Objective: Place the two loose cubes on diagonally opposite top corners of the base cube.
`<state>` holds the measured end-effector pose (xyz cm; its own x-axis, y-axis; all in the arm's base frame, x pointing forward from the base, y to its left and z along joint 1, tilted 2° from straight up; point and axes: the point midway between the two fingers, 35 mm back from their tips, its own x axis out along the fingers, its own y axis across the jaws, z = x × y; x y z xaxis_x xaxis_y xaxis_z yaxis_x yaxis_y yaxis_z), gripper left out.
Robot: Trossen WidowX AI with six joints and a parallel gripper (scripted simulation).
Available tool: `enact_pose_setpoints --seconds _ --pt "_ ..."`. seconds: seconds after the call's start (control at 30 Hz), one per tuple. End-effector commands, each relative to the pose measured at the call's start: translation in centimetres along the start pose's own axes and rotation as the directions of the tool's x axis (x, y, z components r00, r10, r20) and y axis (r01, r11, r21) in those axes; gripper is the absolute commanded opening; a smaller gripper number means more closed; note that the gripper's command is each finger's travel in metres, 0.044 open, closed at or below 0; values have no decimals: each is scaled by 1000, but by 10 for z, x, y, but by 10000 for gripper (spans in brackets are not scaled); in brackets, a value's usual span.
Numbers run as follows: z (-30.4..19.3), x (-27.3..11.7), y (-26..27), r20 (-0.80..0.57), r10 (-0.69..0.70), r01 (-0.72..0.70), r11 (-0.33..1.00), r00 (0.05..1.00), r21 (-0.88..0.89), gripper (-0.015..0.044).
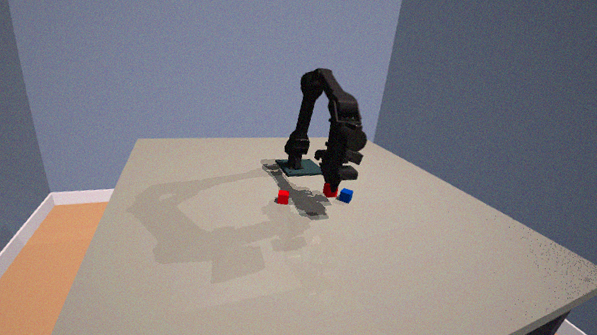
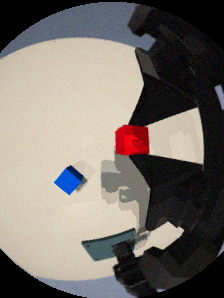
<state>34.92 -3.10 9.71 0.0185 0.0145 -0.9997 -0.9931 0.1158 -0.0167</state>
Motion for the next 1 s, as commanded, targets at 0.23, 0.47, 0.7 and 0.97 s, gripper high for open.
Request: enact_pose_setpoints --seconds 0.23,0.47,0.7,0.97 --pt "-1 -17 0 -1 1 -1 1000 1000 0 105" --pt "-1 -26 2 -2 7 -7 1000 1000 1 105" --pt "-1 -34 4 -2 14 -14 1000 1000 3 105" --pt "-2 -44 6 -3 21 -21 1000 1000 5 105"
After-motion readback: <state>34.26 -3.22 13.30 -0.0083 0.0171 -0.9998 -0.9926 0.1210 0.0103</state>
